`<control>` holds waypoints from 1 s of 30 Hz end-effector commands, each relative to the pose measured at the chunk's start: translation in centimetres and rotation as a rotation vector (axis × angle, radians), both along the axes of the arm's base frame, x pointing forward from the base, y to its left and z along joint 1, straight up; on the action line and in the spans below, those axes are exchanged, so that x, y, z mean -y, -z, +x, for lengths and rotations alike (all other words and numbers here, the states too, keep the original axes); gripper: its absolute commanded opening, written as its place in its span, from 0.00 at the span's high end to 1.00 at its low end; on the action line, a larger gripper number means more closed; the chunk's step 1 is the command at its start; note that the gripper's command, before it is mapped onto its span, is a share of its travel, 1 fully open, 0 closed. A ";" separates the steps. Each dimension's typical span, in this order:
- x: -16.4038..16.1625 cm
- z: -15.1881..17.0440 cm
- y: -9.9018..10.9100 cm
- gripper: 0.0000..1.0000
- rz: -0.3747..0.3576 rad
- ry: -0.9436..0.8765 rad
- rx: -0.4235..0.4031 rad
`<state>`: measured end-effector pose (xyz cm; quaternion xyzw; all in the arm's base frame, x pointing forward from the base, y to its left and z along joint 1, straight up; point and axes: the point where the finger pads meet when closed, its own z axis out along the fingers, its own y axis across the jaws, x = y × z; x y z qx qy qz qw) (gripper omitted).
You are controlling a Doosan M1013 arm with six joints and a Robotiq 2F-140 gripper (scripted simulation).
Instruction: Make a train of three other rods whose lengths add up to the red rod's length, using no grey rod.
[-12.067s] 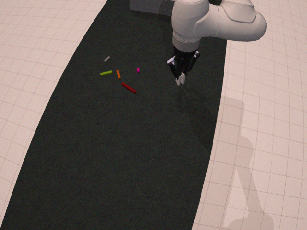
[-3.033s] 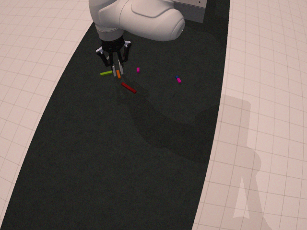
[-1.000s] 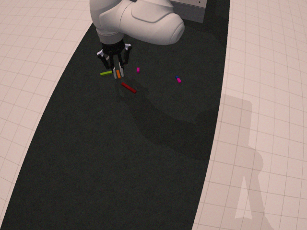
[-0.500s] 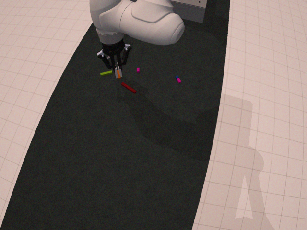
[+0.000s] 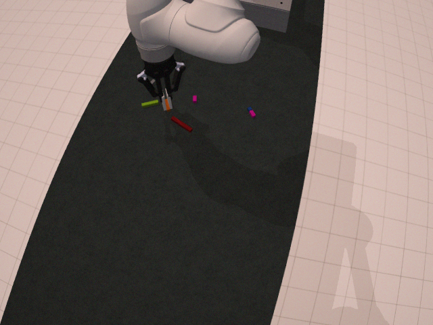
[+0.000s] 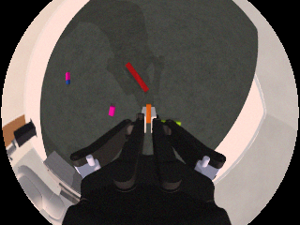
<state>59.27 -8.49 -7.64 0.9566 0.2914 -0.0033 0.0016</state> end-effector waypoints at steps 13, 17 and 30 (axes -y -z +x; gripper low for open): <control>0.0 0.0 -0.6 0.97 0.000 0.000 0.000; 0.0 0.0 -2.6 0.97 0.000 0.000 0.000; -0.1 0.1 -9.6 0.97 0.000 0.000 0.000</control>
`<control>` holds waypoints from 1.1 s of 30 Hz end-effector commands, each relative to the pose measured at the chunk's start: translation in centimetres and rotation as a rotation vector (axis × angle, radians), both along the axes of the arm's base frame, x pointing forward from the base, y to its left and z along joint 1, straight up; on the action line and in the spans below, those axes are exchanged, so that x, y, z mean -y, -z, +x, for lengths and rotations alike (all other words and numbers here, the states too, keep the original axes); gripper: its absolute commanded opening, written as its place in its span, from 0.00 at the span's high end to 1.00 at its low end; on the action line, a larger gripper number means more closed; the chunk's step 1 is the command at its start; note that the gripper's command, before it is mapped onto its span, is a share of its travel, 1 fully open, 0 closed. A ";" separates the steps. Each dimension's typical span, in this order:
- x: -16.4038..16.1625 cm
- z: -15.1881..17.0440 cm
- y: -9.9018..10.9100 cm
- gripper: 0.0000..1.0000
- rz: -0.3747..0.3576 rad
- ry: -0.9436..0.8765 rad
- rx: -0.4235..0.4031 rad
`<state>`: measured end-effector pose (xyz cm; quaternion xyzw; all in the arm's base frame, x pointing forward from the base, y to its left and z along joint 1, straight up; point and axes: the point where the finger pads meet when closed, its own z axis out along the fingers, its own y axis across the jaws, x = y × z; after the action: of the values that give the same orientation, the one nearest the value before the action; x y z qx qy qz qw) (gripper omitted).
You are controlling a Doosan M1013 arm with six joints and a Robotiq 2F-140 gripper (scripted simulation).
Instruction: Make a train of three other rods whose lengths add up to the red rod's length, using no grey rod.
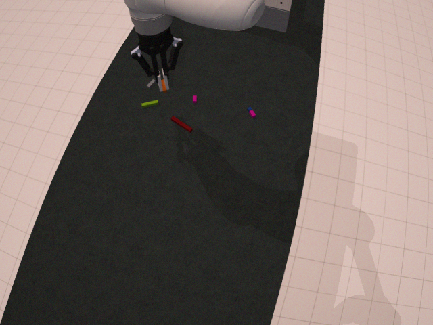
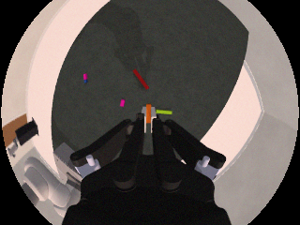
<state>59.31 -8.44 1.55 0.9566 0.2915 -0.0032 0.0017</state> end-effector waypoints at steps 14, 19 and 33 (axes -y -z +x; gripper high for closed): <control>-3.2 0.4 -0.8 0.97 0.000 -0.016 0.000; -7.6 0.7 -0.8 0.97 0.001 -0.038 0.000; -20.3 -0.2 -0.7 0.97 0.001 -0.100 0.000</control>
<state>59.14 10.67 2.29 0.9416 0.3368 -0.0030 0.0008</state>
